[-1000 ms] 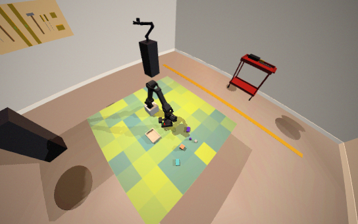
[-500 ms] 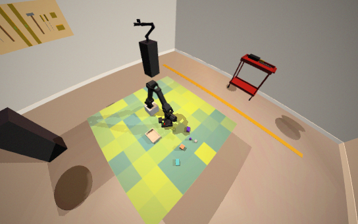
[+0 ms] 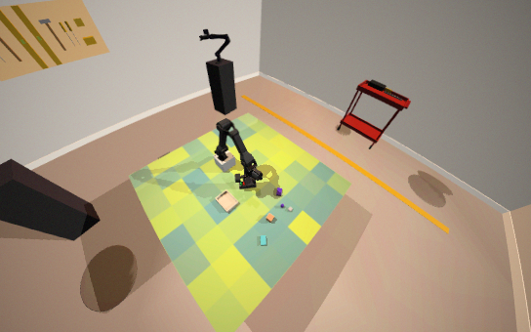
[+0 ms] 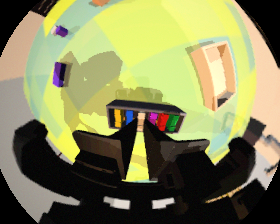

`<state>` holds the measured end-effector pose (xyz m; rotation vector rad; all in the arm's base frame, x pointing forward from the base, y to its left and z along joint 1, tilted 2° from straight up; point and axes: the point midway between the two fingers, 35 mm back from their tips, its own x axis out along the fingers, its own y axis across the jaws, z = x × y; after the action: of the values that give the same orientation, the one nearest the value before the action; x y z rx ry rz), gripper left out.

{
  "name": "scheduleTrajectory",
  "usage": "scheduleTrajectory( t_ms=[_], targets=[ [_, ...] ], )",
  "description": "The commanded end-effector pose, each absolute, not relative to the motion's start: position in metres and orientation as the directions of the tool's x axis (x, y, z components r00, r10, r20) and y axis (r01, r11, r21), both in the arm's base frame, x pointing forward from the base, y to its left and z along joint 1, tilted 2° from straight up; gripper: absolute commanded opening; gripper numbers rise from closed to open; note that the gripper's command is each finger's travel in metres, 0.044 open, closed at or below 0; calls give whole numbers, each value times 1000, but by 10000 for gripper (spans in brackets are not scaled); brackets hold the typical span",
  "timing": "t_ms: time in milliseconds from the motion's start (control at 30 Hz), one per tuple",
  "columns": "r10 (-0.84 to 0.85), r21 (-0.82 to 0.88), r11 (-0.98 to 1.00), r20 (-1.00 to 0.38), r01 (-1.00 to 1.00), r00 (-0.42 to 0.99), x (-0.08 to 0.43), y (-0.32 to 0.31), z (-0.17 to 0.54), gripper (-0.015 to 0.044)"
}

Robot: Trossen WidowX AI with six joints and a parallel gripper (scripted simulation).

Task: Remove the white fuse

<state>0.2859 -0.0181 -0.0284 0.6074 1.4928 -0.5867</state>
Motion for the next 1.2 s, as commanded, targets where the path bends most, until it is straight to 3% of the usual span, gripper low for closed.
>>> scheduleTrajectory(
  t_ms=[0, 1167],
  targets=[
    [13, 10, 722, -1000, 692, 0, 286, -18, -26, 0],
    [12, 8, 721, -1000, 693, 0, 287, -19, -9, 0]
  ],
)
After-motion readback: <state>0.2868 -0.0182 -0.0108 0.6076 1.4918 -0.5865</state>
